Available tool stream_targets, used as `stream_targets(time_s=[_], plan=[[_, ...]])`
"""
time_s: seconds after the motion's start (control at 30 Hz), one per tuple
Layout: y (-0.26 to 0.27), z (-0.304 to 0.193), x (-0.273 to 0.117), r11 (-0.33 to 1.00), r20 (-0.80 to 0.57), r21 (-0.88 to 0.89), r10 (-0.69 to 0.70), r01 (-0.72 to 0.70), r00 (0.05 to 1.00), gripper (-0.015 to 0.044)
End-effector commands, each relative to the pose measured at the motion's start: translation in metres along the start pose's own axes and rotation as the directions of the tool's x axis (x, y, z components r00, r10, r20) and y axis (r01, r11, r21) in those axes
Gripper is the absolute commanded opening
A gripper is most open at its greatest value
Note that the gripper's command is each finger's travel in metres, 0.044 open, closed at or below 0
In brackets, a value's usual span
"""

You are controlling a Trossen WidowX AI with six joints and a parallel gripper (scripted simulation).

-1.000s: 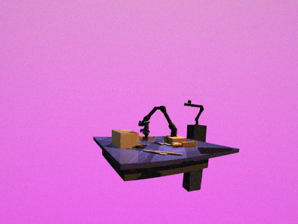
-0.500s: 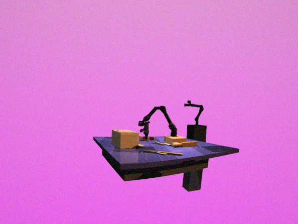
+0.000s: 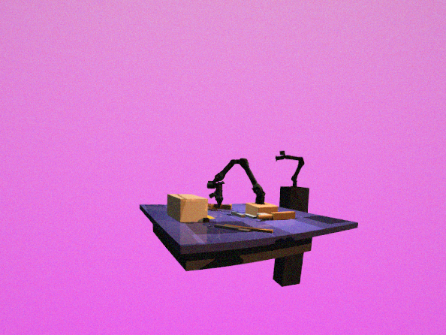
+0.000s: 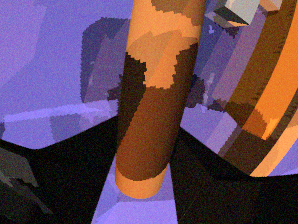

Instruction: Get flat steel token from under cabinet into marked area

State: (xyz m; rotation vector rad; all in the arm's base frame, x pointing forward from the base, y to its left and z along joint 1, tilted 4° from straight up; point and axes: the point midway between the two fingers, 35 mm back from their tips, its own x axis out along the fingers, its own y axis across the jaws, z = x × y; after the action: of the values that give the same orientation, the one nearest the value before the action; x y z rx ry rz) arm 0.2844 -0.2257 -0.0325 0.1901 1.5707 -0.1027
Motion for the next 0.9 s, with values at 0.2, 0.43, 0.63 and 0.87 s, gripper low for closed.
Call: stream_targets(time_s=[0.2, 0.43, 0.63, 0.87], plan=[[-0.0025, 0.0053, -0.0041, 0.997, 0.020, -0.079, -0.009, 0.010, 1.000, 0.0000], [-0.0025, 0.0053, -0.0041, 0.991, 0.020, -0.133, -0.009, 0.012, 1.000, 0.0000], [-0.0026, 0.0053, -0.0041, 0.984, 0.020, -0.180, -0.009, 0.012, 1.000, 0.0000], [-0.0026, 0.0052, -0.0041, 0.972, 0.020, -0.233, -0.009, 0.013, 1.000, 0.0000]])
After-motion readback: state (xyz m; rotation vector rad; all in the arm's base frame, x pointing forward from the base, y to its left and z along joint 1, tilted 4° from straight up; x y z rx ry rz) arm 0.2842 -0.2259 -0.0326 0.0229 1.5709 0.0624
